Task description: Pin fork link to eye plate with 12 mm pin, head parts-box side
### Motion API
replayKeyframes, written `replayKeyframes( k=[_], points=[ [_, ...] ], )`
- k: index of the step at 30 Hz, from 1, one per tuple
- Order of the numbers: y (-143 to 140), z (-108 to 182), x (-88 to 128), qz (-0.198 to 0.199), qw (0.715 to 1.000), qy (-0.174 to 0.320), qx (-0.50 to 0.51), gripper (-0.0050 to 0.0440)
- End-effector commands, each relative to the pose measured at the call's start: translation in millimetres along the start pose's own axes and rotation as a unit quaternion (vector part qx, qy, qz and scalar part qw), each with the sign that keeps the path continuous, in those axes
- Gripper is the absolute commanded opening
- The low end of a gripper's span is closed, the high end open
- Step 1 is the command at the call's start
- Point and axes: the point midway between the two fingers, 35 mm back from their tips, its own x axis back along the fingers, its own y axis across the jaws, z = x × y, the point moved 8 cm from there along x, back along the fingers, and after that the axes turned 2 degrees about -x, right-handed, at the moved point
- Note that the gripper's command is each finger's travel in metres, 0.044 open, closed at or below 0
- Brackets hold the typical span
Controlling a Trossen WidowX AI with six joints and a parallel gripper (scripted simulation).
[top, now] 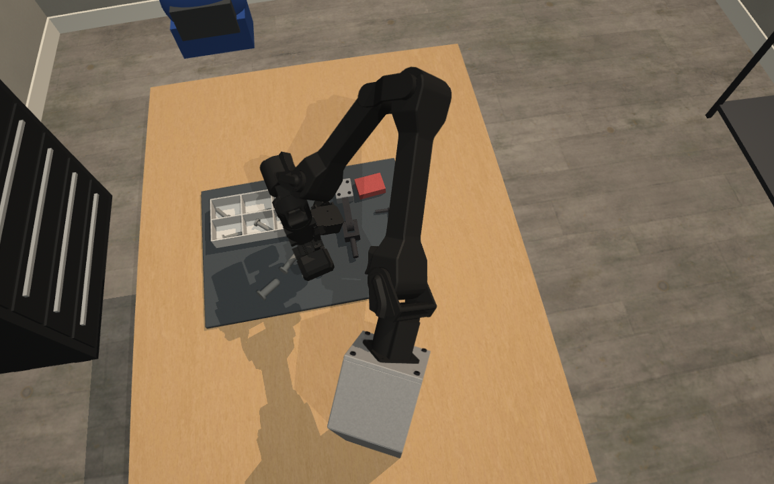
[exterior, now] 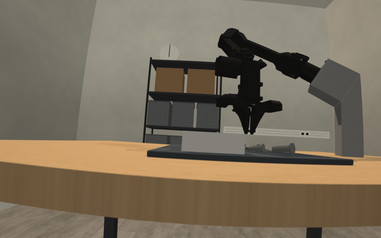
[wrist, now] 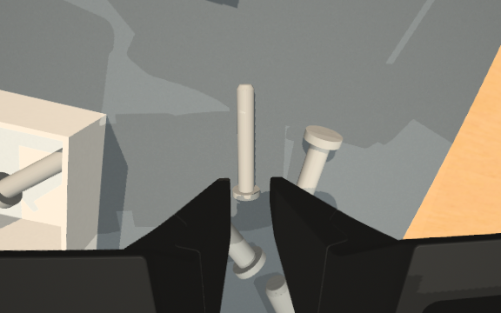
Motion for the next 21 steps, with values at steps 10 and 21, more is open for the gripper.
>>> replayKeyframes(
  k=[10, 21],
  points=[
    [1.8, -0.3, -2.6, -0.001, 1.000, 0.000, -0.001, 0.0070],
    [2.1, 0.1, -9.5, -0.001, 1.000, 0.001, -0.001, 0.0070]
  ],
)
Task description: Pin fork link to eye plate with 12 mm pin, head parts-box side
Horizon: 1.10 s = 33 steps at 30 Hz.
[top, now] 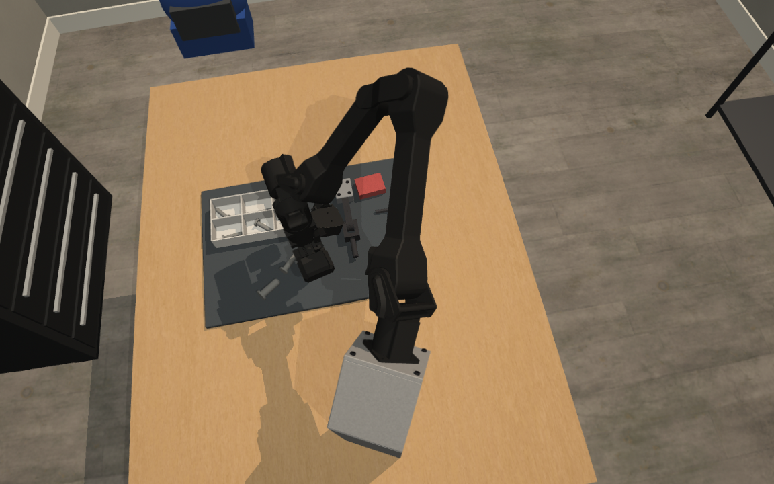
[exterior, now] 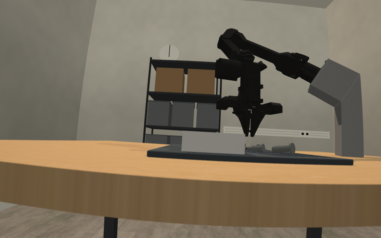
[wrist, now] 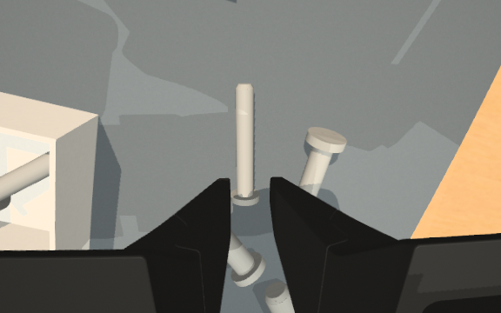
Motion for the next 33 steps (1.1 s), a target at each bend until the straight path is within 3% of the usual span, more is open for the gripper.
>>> replayKeyframes(
  k=[1, 33],
  points=[
    [2, -1, -4, -0.002, 1.000, 0.000, -0.003, 0.0070],
    [2, 0, -33, -0.002, 1.000, -0.001, -0.003, 0.0070]
  ],
)
